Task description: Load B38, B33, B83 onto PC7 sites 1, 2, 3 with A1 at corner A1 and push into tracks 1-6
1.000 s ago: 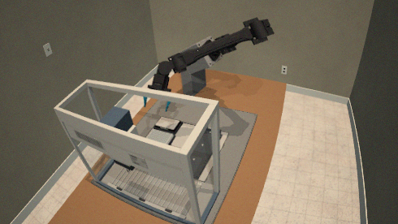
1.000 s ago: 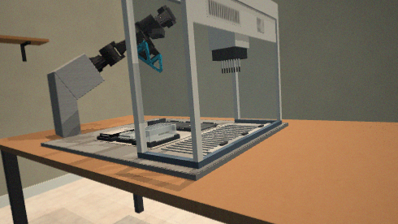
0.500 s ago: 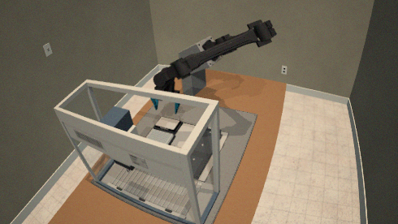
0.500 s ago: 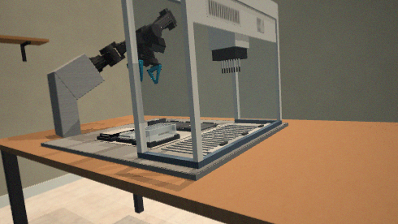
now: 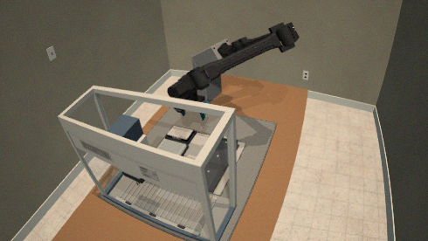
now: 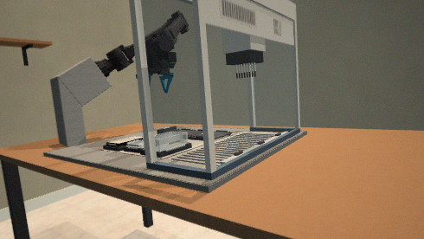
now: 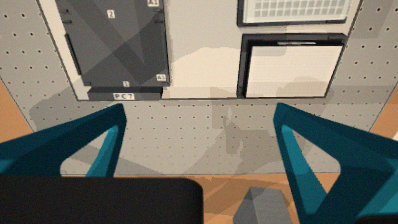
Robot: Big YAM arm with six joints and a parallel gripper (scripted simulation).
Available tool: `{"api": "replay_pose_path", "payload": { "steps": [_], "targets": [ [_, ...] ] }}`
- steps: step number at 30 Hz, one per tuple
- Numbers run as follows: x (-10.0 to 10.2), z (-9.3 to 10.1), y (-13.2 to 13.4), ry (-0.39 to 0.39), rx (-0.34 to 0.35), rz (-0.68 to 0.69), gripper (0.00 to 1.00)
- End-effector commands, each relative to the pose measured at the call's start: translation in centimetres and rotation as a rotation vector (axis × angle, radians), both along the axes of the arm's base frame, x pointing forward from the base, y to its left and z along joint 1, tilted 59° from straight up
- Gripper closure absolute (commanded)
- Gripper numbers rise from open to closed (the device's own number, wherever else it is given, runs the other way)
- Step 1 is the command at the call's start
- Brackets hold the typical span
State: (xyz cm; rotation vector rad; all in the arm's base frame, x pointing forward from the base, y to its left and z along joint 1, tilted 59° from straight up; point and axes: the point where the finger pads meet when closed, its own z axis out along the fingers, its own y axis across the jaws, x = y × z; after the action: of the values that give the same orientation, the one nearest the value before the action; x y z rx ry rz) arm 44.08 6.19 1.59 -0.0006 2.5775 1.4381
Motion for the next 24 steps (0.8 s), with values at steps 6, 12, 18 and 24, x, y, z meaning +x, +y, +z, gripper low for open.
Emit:
{"api": "replay_pose_path", "payload": {
  "steps": [6,12,18,24],
  "targets": [
    [0.6,0.5,-0.8,-0.027,-0.005,-0.002,0.00],
    [4.2,0.2,2.6,-0.214,-0.042,0.126,0.00],
    [6.7,0.2,4.7,-0.353,-0.069,0.211,0.00],
    [9.3,0.2,6.9,-0.493,-0.095,0.296,0.00]
  ]
}}
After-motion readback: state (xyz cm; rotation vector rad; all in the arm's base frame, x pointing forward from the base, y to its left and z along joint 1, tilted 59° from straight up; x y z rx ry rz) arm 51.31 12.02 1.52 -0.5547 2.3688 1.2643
